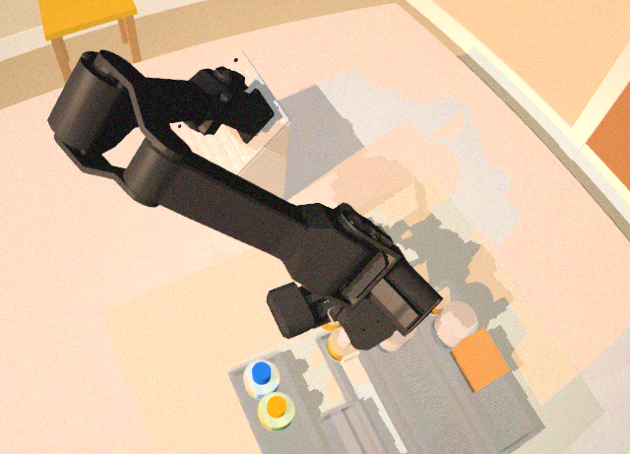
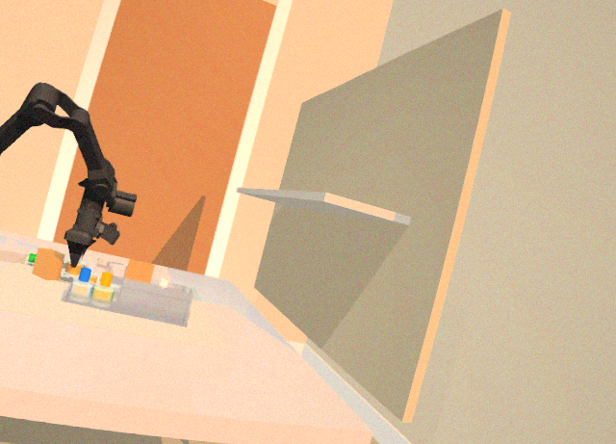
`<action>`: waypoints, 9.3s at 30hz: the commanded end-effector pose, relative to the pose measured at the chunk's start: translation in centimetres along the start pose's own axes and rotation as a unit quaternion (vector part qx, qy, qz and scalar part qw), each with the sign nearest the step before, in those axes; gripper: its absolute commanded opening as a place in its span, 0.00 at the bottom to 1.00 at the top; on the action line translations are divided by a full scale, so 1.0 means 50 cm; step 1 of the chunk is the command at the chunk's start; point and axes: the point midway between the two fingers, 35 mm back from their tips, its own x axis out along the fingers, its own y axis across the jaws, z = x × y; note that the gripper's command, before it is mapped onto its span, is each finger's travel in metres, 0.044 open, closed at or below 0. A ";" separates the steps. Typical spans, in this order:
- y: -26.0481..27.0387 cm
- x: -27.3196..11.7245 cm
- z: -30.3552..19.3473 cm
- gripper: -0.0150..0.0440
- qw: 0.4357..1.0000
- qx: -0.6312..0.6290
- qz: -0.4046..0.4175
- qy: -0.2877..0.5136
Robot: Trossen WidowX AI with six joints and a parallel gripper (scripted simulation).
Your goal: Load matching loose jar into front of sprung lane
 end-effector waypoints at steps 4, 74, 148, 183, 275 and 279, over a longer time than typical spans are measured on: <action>-0.001 -0.003 0.025 0.25 1.000 0.008 -0.001 -0.011; -0.008 -0.014 0.082 0.25 1.000 0.008 -0.001 -0.012; -0.006 -0.013 0.097 0.25 1.000 0.008 -0.001 -0.012; -0.006 -0.006 0.103 0.25 1.000 0.008 -0.001 -0.012; -0.007 0.041 0.094 0.25 1.000 0.008 -0.001 -0.012; -0.007 0.041 0.093 0.25 1.000 0.008 -0.001 -0.012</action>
